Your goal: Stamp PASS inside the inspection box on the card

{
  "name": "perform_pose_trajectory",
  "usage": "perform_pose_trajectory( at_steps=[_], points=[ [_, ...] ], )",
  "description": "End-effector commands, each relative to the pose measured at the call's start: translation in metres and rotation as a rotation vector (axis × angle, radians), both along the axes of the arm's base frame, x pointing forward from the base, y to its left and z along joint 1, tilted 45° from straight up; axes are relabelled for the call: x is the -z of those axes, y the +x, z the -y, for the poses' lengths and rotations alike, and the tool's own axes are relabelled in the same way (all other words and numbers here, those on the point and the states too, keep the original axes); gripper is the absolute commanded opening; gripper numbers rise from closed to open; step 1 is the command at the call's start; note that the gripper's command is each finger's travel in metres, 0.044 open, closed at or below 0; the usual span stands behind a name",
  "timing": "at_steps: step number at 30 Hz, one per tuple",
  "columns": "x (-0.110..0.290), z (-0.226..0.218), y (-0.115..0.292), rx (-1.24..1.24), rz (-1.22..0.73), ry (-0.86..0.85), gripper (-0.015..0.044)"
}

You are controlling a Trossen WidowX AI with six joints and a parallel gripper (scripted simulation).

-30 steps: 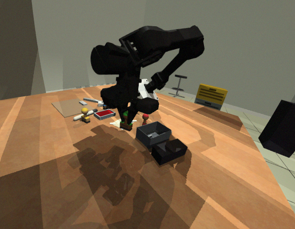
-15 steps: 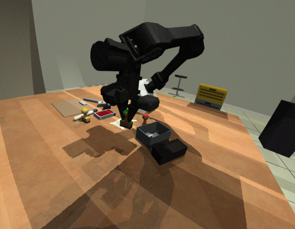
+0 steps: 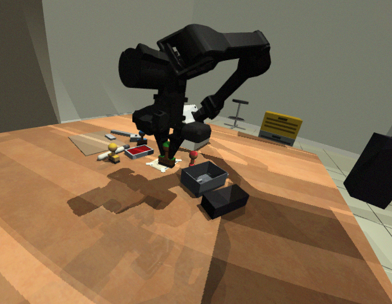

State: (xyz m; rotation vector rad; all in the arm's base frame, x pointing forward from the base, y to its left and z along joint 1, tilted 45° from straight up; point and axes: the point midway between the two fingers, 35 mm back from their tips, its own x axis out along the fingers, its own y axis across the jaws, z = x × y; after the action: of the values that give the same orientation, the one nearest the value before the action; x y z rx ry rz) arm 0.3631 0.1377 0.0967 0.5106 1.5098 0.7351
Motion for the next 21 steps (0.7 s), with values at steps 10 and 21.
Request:
perform_pose_trajectory(
  at_steps=[10,21],
  points=[
    [0.072,0.079,-0.010,0.010,-0.007,-0.028,0.0000],
    [0.128,0.140,-0.046,0.006,-0.011,-0.018,0.0000]
  ],
)
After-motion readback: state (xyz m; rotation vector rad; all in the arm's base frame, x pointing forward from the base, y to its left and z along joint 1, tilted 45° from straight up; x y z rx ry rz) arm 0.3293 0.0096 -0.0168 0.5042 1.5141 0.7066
